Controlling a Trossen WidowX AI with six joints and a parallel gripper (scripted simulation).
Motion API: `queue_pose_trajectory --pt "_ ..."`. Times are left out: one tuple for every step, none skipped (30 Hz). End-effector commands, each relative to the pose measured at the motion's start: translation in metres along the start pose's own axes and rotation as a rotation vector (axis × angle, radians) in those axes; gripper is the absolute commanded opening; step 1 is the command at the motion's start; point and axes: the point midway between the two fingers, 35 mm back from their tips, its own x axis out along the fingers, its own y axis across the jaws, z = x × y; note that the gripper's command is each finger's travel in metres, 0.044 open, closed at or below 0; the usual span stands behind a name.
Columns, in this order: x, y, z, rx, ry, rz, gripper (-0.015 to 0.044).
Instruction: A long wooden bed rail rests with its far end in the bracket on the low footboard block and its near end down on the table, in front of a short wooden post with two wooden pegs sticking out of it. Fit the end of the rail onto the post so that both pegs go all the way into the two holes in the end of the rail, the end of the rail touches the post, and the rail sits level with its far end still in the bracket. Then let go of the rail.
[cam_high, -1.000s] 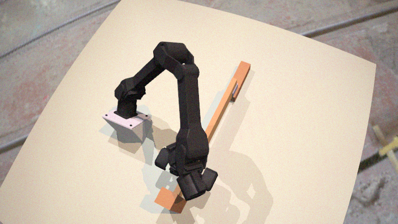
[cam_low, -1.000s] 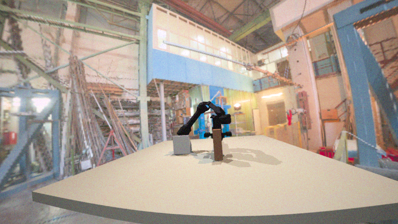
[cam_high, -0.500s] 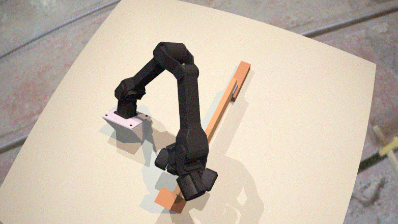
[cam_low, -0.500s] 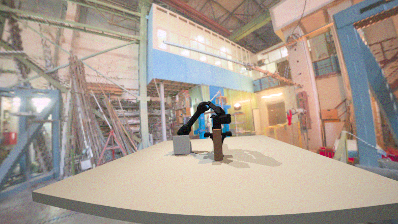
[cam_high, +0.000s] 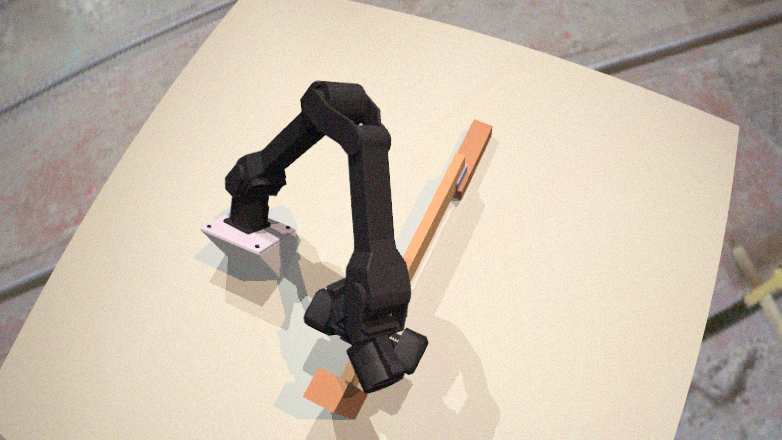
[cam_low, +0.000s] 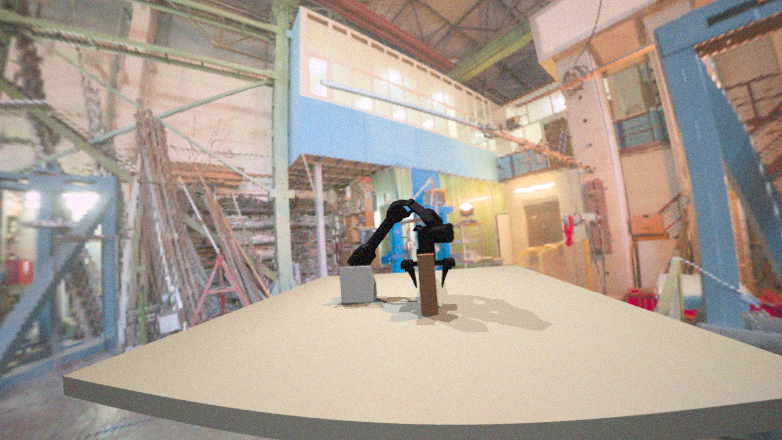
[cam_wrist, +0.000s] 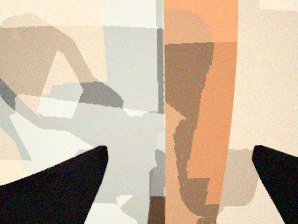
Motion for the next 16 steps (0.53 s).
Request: queue_pose_trajectory --pt "-0.0206 -0.0001 0.0206 -0.003 0.007 -0.009 0.044" --pt "-0.0254 0.0004 0.0257 -0.003 0.008 -0.011 0.044" --pt "-0.027 0.0005 0.0274 -0.003 0.008 -0.011 0.044" --pt "-0.027 0.0005 0.0274 -0.003 0.008 -0.011 0.044" --pt "-0.027 0.0005 0.0274 -0.003 0.008 -0.011 0.044" --pt "-0.027 0.0005 0.0274 -0.003 0.008 -0.011 0.044" --pt "-0.027 0.0005 0.0274 -0.003 0.008 -0.011 0.044" --pt "-0.027 0.0005 0.0274 -0.003 0.008 -0.011 0.044" --pt "-0.027 0.0005 0.0274 -0.003 0.008 -0.011 0.044" --pt "-0.027 0.0005 0.0274 -0.003 0.008 -0.011 0.044" --pt "-0.027 0.0005 0.0274 -0.003 0.008 -0.011 0.044" --pt "-0.027 0.0005 0.0274 -0.003 0.008 -0.011 0.044" --pt "-0.027 0.0005 0.0274 -0.003 0.008 -0.011 0.044" --pt "-0.027 0.0005 0.0274 -0.003 0.008 -0.011 0.044" --pt "-0.027 0.0005 0.0274 -0.003 0.008 -0.011 0.044" --pt "-0.027 0.0005 0.0274 -0.003 0.008 -0.011 0.044"
